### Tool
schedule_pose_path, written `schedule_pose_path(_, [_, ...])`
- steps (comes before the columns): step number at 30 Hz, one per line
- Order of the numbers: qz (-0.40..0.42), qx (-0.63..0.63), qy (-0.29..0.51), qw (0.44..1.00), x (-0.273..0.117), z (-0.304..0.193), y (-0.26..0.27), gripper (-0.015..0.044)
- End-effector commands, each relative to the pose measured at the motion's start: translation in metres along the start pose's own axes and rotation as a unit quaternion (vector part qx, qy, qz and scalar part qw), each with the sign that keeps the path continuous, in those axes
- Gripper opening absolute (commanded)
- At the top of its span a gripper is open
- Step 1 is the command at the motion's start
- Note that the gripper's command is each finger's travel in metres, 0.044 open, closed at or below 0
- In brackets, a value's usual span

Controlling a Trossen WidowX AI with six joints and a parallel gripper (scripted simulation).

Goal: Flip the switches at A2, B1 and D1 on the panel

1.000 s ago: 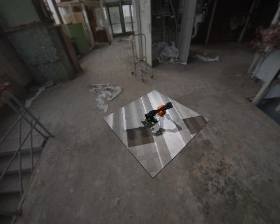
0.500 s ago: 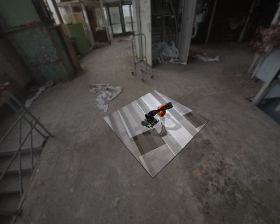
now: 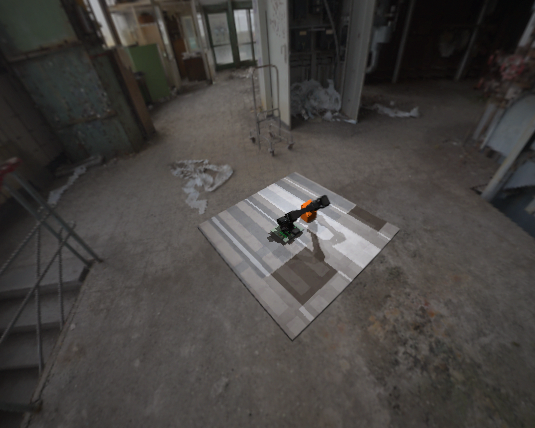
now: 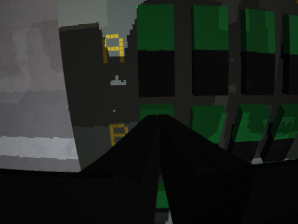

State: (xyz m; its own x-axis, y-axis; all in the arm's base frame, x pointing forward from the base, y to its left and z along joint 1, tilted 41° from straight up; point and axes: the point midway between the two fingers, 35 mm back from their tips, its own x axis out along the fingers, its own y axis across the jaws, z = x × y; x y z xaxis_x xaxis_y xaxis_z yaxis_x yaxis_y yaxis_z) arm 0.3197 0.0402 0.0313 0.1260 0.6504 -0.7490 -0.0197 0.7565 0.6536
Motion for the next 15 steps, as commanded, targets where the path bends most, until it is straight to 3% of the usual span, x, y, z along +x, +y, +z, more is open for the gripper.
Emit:
schedule_pose_path(1, [0.001,0.002,0.001,1.000,0.001,0.000,0.000,0.0000])
schedule_pose_path(7, [0.000,0.000,0.000,1.000,-0.002,0.000,0.000,0.0000])
schedule_pose_path(11, [0.000,0.002,-0.011,1.000,-0.060,-0.002,-0.001,0.0000])
schedule_pose_path(15, [0.000,0.003,-0.012,1.000,-0.063,-0.003,0.000,0.0000])
